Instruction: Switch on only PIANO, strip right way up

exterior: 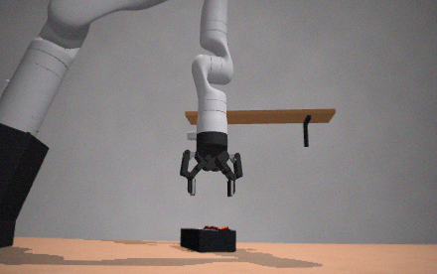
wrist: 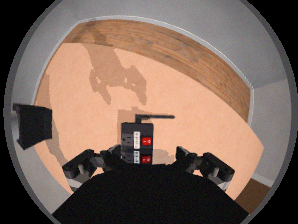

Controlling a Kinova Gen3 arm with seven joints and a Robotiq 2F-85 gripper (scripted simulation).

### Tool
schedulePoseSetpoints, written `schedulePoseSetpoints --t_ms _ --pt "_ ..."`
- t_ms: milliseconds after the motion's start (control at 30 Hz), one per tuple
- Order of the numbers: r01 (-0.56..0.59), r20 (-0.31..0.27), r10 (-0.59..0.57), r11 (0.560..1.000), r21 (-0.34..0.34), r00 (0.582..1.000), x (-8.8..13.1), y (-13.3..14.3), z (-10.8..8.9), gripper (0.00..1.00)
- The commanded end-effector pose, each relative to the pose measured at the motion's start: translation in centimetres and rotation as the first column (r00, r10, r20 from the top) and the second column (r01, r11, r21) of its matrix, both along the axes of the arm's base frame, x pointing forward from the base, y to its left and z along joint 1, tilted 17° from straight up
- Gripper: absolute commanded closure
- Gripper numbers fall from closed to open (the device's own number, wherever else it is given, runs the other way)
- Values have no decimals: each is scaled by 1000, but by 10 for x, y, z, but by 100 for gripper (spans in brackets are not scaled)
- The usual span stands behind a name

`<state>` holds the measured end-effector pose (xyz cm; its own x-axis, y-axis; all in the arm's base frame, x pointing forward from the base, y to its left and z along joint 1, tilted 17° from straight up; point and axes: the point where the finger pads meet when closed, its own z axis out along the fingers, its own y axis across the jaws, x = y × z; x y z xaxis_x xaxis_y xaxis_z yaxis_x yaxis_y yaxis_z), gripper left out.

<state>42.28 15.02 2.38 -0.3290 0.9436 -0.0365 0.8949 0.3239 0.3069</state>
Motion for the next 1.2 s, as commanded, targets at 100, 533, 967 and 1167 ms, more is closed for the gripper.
schedulePoseSetpoints --t_ms 100,533,967,1167 --pt "2 -10 -2 1000 -1 1000 -3 0 21 0" --pt "2 -10 -2 1000 -1 1000 -13 -3 54 0" --pt "2 -10 -2 1000 -1 1000 -19 -4 74 0" --pt "2 -10 -2 1000 -1 1000 -20 -4 76 0"
